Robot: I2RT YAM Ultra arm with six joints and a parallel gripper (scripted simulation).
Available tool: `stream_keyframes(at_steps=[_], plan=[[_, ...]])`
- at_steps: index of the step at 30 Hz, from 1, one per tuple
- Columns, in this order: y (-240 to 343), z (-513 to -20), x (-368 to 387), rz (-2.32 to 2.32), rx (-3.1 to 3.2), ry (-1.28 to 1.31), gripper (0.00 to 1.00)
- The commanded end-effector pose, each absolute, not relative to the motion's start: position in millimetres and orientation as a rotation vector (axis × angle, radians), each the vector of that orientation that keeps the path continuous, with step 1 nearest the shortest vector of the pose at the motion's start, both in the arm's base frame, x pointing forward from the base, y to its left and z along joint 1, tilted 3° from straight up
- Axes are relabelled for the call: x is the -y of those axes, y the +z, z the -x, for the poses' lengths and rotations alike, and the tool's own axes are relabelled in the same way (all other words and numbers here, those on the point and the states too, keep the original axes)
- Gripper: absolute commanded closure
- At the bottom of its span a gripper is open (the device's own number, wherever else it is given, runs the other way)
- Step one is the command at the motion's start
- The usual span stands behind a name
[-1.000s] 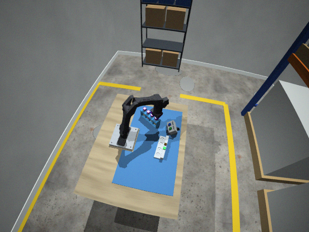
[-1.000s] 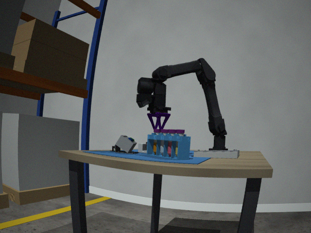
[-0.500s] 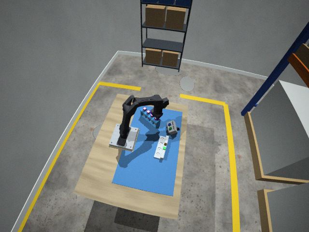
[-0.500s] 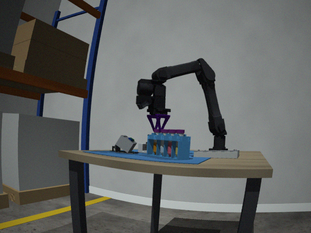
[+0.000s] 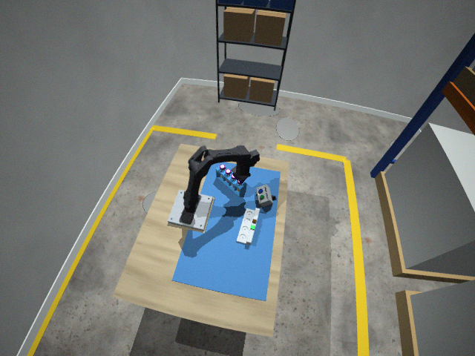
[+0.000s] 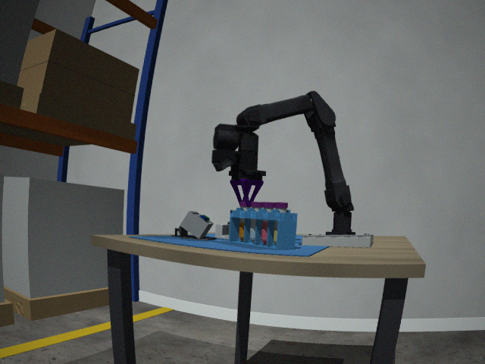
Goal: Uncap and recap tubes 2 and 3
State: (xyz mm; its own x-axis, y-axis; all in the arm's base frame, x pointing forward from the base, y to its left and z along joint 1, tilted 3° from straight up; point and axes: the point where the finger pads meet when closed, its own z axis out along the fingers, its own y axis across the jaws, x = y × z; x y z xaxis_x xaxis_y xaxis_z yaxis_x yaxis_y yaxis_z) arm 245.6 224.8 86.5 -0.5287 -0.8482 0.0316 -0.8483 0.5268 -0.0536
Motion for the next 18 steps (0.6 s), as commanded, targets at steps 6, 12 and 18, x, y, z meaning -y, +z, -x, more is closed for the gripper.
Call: stream_keyframes(at_steps=[6, 12, 18], plan=[[90.1, -248.1, -226.9, -1.534, 2.760, 0.090, 1.00], [90.1, -248.1, -226.9, -1.506, 2.775, 0.090, 1.00], [90.1, -248.1, -226.9, -1.395, 2.835, 0.089, 1.00]])
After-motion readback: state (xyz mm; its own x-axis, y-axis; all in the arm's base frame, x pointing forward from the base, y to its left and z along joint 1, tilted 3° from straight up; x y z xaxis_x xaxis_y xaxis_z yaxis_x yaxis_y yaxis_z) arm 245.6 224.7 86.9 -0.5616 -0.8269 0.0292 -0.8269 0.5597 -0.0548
